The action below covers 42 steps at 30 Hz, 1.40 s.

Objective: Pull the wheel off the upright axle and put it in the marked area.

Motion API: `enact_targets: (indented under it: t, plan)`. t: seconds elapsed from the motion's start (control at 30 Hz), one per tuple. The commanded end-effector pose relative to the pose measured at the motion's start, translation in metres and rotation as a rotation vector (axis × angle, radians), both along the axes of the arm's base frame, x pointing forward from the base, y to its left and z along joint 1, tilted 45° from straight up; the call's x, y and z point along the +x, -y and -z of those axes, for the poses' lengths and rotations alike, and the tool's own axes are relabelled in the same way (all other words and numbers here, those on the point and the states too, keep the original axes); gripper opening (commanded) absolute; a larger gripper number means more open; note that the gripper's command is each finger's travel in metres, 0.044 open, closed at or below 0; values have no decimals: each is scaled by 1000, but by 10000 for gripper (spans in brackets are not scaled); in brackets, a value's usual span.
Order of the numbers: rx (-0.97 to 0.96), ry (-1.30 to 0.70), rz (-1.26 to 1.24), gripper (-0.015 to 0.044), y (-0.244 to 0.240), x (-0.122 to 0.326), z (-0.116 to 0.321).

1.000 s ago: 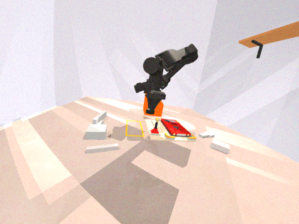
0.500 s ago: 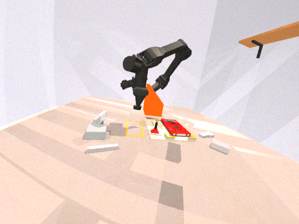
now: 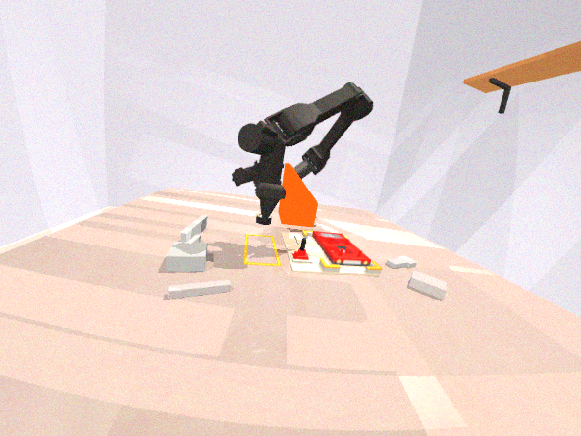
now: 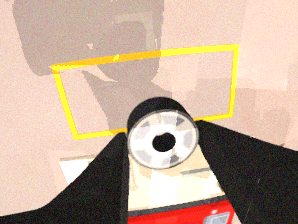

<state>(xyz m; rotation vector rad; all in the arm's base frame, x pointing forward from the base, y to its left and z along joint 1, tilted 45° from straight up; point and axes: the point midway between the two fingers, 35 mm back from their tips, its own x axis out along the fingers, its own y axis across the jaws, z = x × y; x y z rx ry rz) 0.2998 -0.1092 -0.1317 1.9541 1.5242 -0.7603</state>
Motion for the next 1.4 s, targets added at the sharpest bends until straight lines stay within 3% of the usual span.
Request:
enact_targets:
  t: [0.0, 0.23, 0.53, 0.9, 1.13, 1.27, 1.37]
  plan:
    - [13, -12, -3, 0, -21, 3, 20]
    - [18, -12, -4, 0, -54, 10, 51]
    - [19, -11, -4, 0, -57, 10, 54]
    - [12, -8, -7, 289, -52, 10, 50]
    - [15, -11, -4, 300, -13, 0, 11]
    - [15, -11, -4, 300, -12, -1, 9]
    - [12, -9, 9, 379, -13, -13, 4]
